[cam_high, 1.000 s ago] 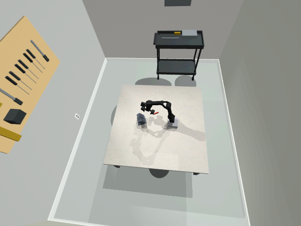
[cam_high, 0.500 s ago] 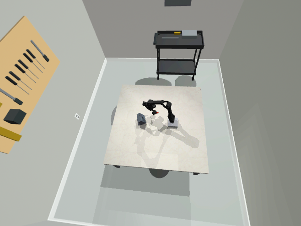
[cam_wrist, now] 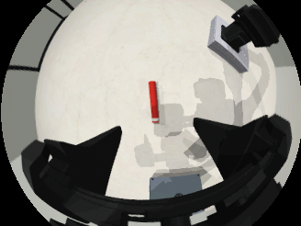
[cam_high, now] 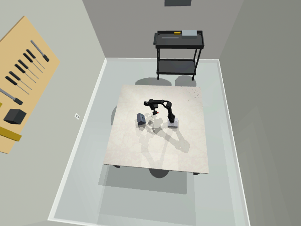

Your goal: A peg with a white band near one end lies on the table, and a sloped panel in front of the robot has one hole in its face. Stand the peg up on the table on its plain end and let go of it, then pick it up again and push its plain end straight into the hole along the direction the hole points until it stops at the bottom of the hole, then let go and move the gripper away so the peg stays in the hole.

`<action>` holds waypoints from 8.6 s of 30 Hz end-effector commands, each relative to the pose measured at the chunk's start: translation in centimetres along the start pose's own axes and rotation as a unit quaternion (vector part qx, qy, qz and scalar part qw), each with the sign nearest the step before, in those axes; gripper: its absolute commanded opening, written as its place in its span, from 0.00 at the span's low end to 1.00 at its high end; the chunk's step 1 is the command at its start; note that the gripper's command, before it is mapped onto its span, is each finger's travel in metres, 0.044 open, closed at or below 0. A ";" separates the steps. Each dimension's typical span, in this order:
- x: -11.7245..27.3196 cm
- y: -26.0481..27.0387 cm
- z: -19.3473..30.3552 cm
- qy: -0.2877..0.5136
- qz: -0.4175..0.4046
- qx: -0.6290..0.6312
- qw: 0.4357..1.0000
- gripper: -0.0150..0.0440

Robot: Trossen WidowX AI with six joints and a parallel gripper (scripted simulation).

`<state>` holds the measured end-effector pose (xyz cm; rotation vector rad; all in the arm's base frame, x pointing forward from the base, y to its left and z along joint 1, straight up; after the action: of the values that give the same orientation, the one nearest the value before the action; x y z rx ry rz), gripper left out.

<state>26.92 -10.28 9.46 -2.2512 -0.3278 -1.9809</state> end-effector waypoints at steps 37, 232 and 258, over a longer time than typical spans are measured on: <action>-6.1 -0.1 0.9 -0.005 -0.001 -0.007 1.000 1.00; -5.7 2.1 -8.9 0.579 0.143 -0.002 0.803 0.34; -6.4 2.2 -9.7 0.613 0.150 -0.001 0.775 0.34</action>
<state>17.39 -15.18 4.65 -0.5330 0.1859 -2.6532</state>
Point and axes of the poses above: the point midway between the two fingers, 35 mm back from their tips, its own x axis back along the fingers, its own y axis across the jaws, z = x × y, the point moved 1 cm from there along x, back along the fingers, and after that the axes turned 14 degrees about -x, right-handed, at the moved point
